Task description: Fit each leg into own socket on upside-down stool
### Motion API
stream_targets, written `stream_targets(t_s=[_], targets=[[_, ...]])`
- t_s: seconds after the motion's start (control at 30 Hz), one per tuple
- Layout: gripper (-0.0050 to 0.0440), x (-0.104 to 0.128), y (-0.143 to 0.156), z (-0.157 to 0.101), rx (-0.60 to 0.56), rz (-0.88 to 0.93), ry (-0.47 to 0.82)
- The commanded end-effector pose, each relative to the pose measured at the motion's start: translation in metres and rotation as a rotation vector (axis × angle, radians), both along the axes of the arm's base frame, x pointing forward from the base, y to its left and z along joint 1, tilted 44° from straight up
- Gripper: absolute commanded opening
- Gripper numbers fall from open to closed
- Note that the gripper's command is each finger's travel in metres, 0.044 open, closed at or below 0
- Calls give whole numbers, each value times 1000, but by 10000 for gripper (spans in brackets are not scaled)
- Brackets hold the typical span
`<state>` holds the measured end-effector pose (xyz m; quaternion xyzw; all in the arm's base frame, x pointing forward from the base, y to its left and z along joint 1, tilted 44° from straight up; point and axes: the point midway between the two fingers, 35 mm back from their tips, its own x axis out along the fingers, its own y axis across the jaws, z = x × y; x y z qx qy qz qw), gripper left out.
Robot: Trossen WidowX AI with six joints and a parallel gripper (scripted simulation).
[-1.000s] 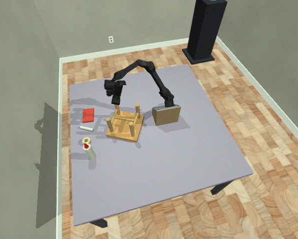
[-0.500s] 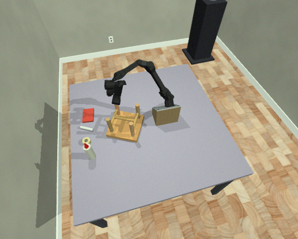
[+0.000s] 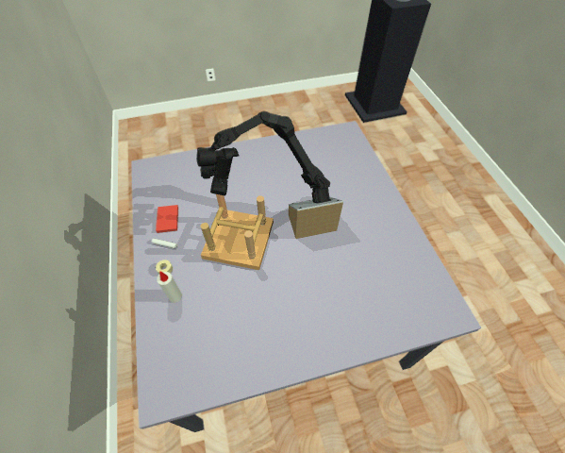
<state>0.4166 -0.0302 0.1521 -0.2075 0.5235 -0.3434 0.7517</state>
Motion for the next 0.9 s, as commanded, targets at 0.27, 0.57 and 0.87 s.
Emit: stream_targets(t_s=[0.27,0.57,0.87], targets=[[0,0,30,-18,19,67,49],[0,-12,94,-69,47,217,189],[0,-38,148,-112,45,335,326]])
